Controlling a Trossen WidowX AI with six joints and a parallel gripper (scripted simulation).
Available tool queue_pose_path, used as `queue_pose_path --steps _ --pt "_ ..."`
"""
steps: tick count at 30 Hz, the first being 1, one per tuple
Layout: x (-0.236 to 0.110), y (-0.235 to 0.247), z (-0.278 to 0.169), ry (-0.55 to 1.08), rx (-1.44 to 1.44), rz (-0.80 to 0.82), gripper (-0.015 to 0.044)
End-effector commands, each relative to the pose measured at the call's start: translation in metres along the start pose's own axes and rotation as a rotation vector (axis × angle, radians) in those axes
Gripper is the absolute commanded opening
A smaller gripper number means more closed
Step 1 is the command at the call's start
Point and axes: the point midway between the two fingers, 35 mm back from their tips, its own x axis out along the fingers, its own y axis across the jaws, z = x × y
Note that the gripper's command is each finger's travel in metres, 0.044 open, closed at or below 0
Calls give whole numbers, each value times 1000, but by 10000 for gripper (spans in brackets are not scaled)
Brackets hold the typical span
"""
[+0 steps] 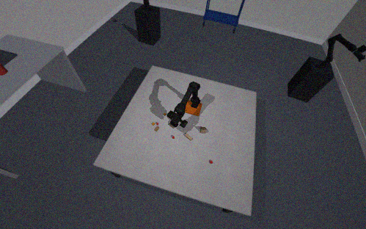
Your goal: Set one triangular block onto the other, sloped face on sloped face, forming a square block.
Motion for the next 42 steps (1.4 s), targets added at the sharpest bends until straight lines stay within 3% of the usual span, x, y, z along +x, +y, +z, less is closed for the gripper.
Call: queue_pose_path --steps 1,10,42 --pt "-17 13 2 75 -970 -141 440" --pt "-23 19 3 139 -1415 -174 440" --pt "-8 16 5 140 -1417 -175 440"
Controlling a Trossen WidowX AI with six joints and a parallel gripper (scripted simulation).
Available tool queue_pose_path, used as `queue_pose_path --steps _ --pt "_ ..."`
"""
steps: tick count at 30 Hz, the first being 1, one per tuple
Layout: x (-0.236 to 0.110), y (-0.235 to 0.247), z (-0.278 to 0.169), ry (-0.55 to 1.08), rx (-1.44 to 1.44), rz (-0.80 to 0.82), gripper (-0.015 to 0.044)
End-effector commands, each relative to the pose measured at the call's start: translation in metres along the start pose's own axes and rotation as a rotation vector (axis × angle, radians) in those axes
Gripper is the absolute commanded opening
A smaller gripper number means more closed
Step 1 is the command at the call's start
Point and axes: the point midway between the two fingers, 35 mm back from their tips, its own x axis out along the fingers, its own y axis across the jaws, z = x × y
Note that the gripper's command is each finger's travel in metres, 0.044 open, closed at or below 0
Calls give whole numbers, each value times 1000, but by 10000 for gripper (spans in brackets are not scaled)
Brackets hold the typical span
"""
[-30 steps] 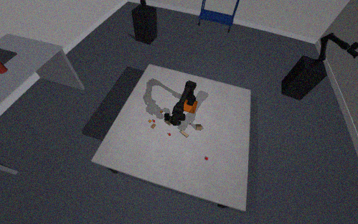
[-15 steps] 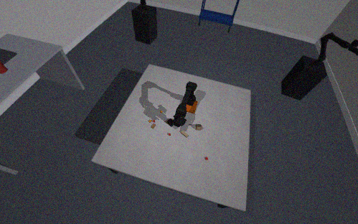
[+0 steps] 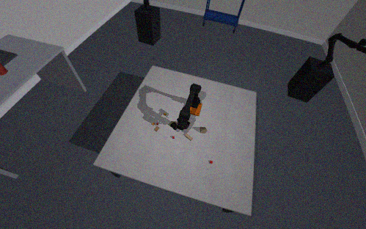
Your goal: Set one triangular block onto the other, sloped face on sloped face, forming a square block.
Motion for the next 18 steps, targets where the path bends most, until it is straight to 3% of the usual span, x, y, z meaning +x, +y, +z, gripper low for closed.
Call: queue_pose_path --steps 1,18 --pt "8 -1 -1 5 -6 0 440" --pt "36 -3 0 6 -6 0 440"
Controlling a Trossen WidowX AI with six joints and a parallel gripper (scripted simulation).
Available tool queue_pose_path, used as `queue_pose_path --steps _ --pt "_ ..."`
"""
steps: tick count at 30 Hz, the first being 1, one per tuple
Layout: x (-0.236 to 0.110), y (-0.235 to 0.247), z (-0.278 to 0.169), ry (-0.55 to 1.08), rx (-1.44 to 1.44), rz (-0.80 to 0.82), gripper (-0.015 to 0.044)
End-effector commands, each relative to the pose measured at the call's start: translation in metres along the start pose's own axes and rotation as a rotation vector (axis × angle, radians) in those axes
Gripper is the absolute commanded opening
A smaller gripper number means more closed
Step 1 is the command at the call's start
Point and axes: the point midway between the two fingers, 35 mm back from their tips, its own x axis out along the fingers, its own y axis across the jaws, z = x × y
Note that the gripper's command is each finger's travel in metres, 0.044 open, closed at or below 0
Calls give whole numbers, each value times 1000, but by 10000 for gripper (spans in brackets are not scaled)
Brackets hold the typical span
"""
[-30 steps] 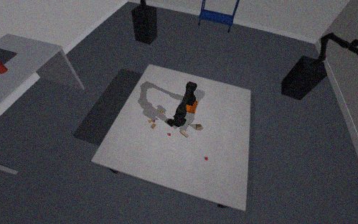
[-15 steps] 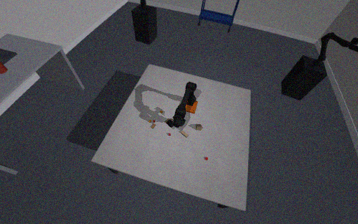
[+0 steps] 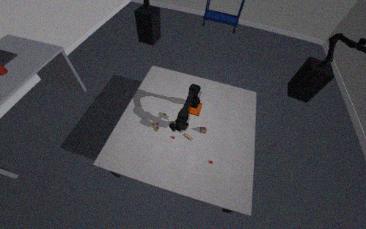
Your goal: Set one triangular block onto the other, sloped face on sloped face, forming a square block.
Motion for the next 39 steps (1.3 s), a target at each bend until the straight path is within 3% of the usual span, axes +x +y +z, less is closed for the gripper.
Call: queue_pose_path --steps 1,36,39 --pt "8 0 -1 5 -5 0 440" --pt "62 4 -3 9 -5 1 440" --pt "62 4 -3 9 -5 1 361"
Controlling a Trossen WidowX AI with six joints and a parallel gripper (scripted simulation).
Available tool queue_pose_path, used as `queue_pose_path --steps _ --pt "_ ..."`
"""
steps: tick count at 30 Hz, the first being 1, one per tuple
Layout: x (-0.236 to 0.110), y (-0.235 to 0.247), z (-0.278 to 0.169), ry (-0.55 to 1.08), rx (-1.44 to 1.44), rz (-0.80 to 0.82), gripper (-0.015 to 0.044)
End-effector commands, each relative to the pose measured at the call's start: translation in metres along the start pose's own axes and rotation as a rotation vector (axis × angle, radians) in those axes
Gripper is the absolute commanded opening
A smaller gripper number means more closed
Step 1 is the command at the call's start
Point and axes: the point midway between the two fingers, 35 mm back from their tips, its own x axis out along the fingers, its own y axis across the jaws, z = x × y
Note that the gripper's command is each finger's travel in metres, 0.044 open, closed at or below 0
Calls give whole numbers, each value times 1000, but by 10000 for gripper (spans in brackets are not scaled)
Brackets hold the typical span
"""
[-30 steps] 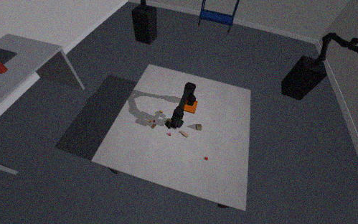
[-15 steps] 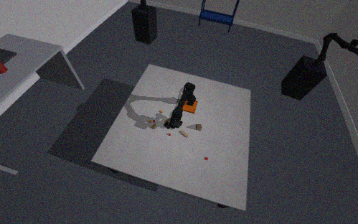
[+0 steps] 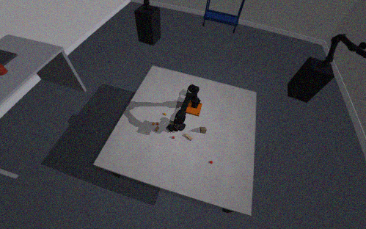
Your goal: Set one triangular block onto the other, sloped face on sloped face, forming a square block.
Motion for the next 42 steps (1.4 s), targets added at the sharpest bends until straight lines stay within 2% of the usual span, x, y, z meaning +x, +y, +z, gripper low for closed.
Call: queue_pose_path --steps 1,6,13,19,22,42 --pt "2 0 -1 5 -5 -2 335" --pt "2 0 -1 5 -5 -2 204" --pt "2 0 -1 5 -5 -2 157" --pt "-1 0 -1 0 -1 0 0" --pt "0 1 -2 -13 -1 1 0" --pt "-8 0 -38 -526 -2 4 0"
